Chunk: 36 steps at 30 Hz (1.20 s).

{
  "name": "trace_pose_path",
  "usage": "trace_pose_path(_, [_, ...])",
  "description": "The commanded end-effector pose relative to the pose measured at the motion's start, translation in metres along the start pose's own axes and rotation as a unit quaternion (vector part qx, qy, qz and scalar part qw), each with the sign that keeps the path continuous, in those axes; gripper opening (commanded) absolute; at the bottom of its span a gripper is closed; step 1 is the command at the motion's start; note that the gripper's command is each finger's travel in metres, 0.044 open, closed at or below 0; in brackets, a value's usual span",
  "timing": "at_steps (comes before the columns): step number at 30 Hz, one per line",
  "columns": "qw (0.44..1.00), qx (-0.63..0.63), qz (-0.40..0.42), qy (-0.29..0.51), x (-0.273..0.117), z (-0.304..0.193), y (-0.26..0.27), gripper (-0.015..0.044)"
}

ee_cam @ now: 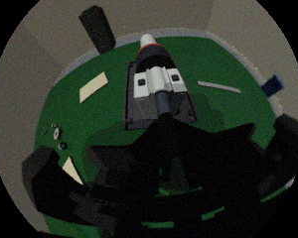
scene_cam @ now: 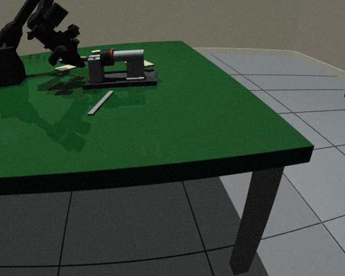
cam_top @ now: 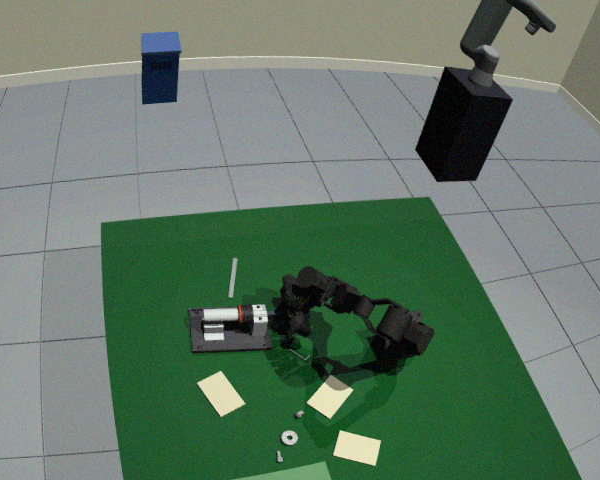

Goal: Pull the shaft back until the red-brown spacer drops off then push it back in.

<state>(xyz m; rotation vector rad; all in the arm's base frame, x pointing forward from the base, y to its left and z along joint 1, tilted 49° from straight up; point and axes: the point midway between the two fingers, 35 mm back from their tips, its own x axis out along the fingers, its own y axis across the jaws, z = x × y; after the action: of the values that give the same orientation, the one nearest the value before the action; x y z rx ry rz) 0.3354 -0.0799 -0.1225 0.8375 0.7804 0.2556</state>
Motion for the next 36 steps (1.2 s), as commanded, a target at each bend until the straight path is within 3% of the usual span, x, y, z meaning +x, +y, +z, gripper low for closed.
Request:
trace_pose_path(1, [1.0,-0.002,0.001,0.0,-0.0007,-0.0008,0.0003,0.0])
trace_pose_path(36, [1.0,-0.002,0.001,0.0,-0.0038,-0.004,0.0002,0.0])
